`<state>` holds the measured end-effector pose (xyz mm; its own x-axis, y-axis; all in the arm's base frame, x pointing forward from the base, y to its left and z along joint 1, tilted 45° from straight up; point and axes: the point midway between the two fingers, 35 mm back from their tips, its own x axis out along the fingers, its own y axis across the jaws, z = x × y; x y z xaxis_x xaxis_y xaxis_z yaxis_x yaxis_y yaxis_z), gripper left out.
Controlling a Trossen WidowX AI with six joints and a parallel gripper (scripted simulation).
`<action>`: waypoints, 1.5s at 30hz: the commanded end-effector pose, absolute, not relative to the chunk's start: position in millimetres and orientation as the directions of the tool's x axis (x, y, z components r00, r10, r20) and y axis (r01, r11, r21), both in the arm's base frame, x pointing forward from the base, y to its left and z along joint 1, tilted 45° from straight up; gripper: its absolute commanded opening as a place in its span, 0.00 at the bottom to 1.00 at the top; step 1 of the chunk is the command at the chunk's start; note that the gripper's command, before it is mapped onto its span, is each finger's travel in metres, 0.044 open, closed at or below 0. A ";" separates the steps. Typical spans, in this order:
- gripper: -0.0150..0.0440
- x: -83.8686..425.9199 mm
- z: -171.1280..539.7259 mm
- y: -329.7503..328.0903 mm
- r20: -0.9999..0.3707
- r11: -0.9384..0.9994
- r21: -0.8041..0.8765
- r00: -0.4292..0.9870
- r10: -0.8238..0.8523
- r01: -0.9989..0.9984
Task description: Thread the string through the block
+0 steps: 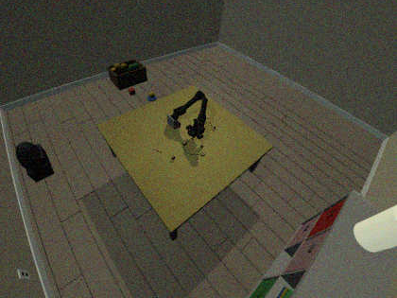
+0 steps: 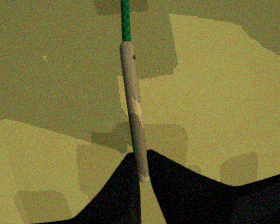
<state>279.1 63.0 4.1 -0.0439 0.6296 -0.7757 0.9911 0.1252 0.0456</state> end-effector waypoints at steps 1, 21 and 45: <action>0.25 277.3 5.1 71.2 -0.773 0.105 0.063 -0.018 0.635 0.992; 0.25 275.2 4.5 79.4 -0.769 0.084 0.083 0.010 0.639 0.993; 0.25 275.2 4.5 79.4 -0.769 0.084 0.083 0.010 0.639 0.993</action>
